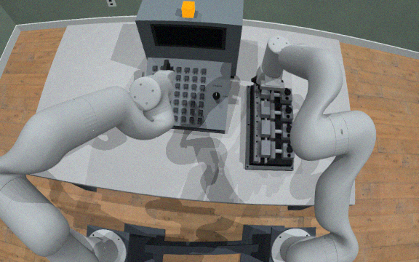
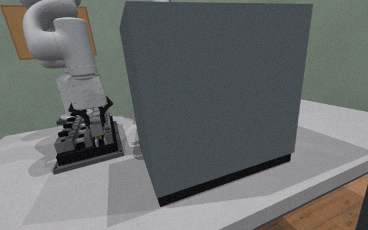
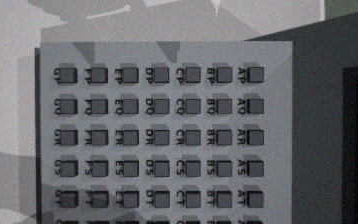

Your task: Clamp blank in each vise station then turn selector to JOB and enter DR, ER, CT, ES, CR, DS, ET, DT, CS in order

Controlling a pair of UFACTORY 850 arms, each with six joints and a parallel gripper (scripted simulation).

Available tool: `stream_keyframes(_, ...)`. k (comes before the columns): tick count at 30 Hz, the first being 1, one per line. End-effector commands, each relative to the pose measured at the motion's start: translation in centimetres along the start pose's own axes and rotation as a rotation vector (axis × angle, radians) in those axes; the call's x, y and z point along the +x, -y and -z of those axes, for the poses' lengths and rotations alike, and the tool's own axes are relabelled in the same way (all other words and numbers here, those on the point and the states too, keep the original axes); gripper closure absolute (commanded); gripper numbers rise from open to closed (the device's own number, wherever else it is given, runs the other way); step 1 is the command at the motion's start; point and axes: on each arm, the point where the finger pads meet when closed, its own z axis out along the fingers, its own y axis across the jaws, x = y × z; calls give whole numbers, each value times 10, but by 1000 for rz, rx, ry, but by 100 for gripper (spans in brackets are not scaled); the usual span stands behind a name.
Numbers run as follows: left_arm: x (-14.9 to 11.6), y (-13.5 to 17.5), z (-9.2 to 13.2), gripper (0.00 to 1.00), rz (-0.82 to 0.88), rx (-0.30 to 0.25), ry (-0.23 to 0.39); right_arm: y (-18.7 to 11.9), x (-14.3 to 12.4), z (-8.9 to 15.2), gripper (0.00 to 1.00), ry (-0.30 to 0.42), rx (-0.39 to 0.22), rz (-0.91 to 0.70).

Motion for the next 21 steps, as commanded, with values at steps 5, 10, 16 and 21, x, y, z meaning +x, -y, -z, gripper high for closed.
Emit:
stream_keyframes(5, 0, -1, 1, 0, 1, -2, 1, 0, -1, -1, 100, 2, -1, 0)
stream_keyframes(10, 0, -1, 1, 0, 1, -2, 1, 0, -1, -2, 100, 2, -1, 0)
stream_keyframes(16, 0, -1, 1, 0, 1, -2, 1, 0, -1, -3, 100, 2, -1, 0)
stream_keyframes(21, 0, -1, 1, 0, 1, -2, 1, 0, -1, -4, 100, 2, -1, 0)
